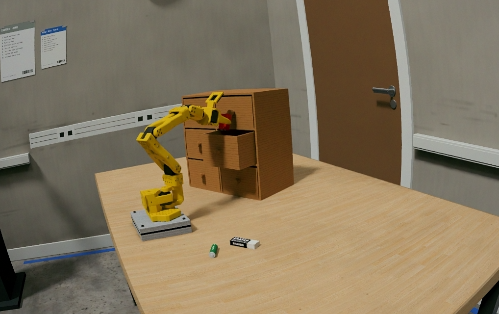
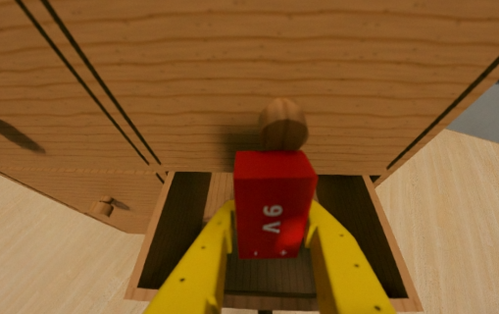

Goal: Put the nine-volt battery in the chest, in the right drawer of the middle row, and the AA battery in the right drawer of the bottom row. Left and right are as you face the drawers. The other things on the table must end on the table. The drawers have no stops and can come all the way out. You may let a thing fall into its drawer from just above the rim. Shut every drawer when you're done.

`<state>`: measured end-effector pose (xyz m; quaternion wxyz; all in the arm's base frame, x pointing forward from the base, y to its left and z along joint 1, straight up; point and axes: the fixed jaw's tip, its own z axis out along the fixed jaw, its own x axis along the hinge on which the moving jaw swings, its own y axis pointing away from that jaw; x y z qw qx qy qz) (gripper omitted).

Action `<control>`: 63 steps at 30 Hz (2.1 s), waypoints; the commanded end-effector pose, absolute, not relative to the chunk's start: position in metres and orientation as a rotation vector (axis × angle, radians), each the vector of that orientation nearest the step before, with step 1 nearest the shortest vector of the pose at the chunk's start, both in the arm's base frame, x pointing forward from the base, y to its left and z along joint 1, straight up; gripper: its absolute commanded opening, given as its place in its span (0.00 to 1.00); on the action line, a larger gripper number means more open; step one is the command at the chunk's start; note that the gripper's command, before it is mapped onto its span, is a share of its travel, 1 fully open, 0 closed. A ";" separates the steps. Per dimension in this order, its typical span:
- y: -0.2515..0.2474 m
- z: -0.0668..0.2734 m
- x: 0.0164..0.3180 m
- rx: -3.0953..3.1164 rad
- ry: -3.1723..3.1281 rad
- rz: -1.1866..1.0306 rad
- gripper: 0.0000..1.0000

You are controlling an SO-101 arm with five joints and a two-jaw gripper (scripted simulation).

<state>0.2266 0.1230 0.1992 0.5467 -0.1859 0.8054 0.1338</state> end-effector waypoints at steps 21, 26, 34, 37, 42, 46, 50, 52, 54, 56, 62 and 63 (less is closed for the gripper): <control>0.121 0.210 0.232 -0.425 1.884 0.308 0.00; 0.121 0.211 0.233 -0.423 1.884 0.307 0.00; 0.121 0.211 0.233 -0.423 1.884 0.307 0.00; 0.121 0.211 0.233 -0.423 1.884 0.307 0.00; 0.121 0.212 0.233 -0.423 1.884 0.307 0.00; 0.121 0.212 0.233 -0.422 1.884 0.306 0.00; 0.120 0.212 0.233 -0.422 1.884 0.306 0.00; 0.120 0.212 0.233 -0.421 1.884 0.306 0.00; 0.120 0.212 0.233 -0.421 1.884 0.306 0.00; 0.120 0.212 0.233 -0.421 1.884 0.306 0.00; 0.120 0.213 0.233 -0.421 1.884 0.305 0.00; 0.120 0.213 0.233 -0.421 1.884 0.305 0.00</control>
